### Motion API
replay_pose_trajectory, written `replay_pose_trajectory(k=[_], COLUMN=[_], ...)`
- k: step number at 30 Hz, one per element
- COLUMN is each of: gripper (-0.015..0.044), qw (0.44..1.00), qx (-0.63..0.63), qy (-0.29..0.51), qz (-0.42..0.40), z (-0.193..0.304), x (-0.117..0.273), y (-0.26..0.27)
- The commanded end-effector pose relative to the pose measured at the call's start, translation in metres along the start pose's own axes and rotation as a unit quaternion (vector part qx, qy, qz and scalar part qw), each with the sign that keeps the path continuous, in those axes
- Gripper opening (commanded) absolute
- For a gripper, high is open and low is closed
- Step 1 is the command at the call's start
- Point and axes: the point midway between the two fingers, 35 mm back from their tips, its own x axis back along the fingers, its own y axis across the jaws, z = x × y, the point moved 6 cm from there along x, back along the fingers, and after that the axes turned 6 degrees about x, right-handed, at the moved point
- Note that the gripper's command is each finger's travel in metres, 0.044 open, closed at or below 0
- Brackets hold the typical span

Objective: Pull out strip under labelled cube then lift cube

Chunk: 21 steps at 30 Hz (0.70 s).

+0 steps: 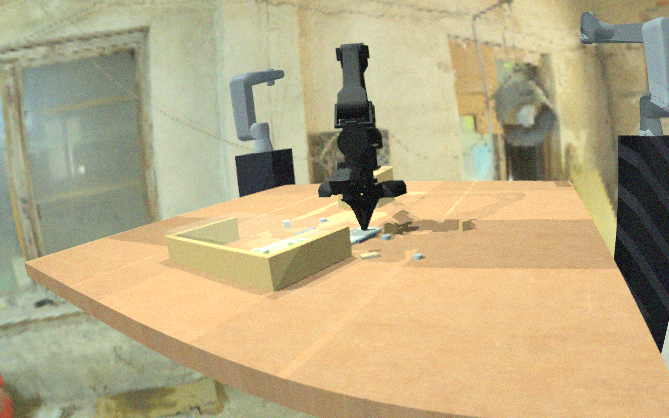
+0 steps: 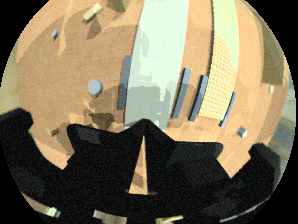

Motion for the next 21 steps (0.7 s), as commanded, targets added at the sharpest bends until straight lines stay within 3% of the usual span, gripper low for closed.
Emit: replay_pose_trajectory(k=[1, 21], gripper=[0.0000, 0.0000], qw=[1.000, 1.000], qx=[0.001, 0.001], qy=[0.008, 0.010], qz=[0.003, 0.002], z=[0.009, 0.041], x=[-0.004, -0.004], y=[0.001, 0.005])
